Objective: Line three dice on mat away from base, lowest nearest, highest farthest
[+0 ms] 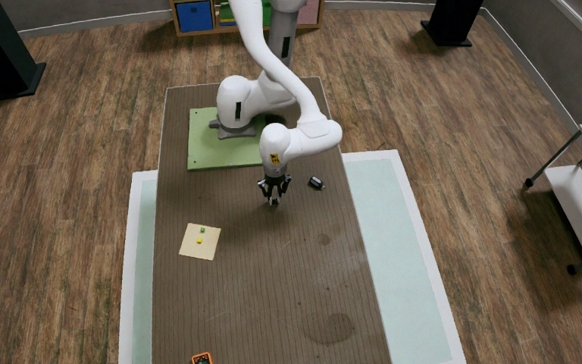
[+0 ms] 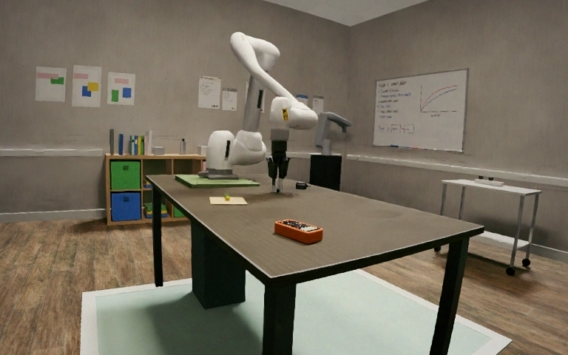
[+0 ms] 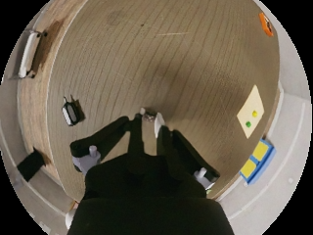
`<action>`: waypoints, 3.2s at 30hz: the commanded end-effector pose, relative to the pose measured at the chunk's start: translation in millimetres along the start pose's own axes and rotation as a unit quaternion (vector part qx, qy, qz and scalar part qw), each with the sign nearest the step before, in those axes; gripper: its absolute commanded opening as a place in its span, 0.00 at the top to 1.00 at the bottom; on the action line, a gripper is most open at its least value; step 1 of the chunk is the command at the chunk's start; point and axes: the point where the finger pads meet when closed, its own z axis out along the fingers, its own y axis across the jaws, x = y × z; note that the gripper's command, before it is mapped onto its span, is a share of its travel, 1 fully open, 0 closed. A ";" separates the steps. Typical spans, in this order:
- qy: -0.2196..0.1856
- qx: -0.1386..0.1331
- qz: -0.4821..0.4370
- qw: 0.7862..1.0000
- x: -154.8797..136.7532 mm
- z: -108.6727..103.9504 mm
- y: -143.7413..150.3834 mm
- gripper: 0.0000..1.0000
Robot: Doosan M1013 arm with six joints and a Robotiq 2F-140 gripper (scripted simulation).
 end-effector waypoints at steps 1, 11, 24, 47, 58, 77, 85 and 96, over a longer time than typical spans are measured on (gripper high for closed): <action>0.000 0.000 0.000 1.000 0.4 -0.4 -0.1 0.73; 0.000 0.000 0.000 1.000 0.4 -0.4 -0.1 0.73; 0.000 0.000 0.000 1.000 0.4 -0.4 -0.1 0.73; 0.000 0.000 0.000 1.000 0.4 -0.4 -0.1 0.84; 0.000 0.000 0.000 1.000 0.4 -0.4 -0.1 0.84; 0.000 0.000 0.000 1.000 0.4 -31.6 -0.1 0.84; 0.000 0.000 0.000 1.000 0.3 -88.4 -0.1 0.84; 0.000 0.000 0.000 1.000 0.3 -100.4 -0.1 0.84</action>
